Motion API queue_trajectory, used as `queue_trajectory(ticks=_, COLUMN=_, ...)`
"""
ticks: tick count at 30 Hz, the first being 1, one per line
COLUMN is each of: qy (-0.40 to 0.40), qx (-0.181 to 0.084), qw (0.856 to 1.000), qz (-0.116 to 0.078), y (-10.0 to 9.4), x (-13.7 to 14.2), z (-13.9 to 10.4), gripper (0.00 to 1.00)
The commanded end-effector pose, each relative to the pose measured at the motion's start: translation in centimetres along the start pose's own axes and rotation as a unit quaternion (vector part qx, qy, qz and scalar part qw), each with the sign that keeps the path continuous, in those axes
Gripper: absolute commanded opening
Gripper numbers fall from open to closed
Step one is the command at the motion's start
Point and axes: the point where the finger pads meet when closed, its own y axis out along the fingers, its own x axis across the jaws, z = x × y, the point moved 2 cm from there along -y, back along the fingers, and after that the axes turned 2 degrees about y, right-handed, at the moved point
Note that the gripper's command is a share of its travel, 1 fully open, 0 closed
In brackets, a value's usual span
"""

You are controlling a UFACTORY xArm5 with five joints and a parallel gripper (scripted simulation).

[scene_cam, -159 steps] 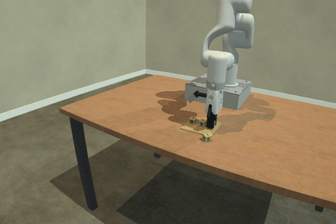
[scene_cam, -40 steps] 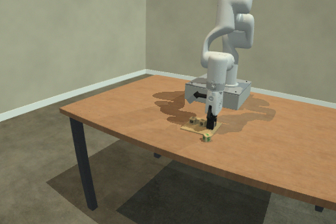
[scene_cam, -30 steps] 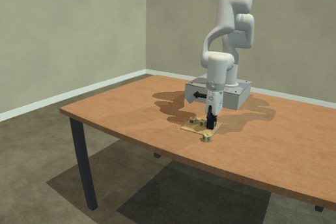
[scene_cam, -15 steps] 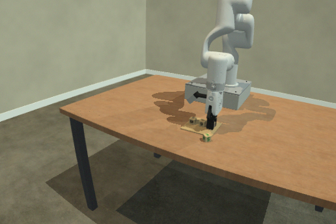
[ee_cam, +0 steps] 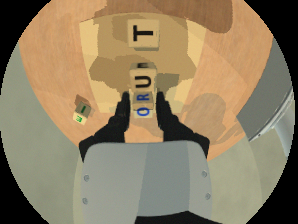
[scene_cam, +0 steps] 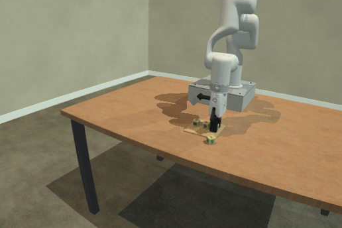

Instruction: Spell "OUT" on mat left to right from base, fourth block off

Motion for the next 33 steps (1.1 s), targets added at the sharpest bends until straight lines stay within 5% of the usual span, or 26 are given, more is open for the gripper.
queue_trajectory(ticks=1, qy=0.0, qx=0.0, qw=1.0, qz=0.002, y=-0.1, x=-0.1, z=0.0, gripper=0.42)
queue_trajectory(ticks=16, qy=0.0, qx=0.0, qw=1.0, qz=0.002, y=-0.8, x=-0.1, z=0.0, gripper=0.42)
queue_trajectory(ticks=33, qy=0.0, qx=0.0, qw=1.0, qz=0.002, y=-7.9, x=-0.1, z=0.1, gripper=0.42)
